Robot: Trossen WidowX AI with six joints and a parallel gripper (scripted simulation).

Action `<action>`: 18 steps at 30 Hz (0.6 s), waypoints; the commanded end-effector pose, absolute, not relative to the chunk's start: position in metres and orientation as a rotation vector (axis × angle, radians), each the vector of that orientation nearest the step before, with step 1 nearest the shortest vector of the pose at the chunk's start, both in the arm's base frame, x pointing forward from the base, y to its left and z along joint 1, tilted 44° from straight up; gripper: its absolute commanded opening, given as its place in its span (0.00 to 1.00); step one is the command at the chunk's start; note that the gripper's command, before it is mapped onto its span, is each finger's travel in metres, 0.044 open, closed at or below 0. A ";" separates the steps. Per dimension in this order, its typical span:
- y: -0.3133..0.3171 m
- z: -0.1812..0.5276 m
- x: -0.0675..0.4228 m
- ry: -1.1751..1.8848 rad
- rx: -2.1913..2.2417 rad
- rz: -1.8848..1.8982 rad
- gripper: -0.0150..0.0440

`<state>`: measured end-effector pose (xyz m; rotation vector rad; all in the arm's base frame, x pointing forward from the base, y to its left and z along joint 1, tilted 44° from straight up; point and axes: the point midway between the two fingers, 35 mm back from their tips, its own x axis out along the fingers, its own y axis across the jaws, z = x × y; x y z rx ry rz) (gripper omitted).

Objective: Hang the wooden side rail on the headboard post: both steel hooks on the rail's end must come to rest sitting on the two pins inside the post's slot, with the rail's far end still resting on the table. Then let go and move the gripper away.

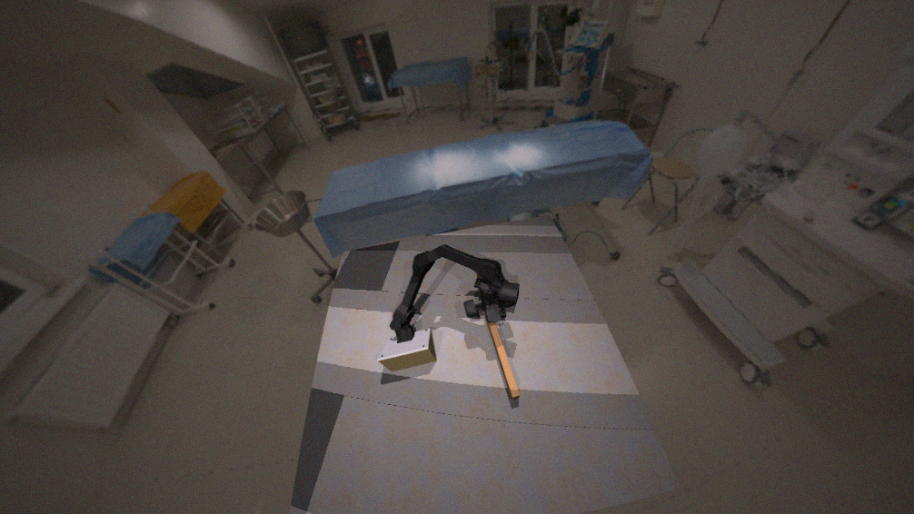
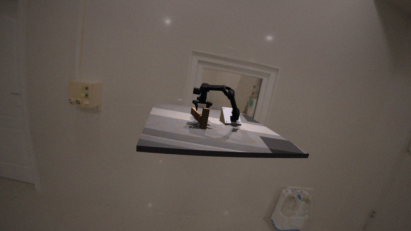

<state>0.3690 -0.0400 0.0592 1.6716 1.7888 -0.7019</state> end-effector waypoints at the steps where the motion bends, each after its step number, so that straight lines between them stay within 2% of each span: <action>1: -0.035 0.055 0.370 1.783 1.680 -0.700 1.00; 18: -0.017 0.035 0.370 1.782 1.680 -0.700 1.00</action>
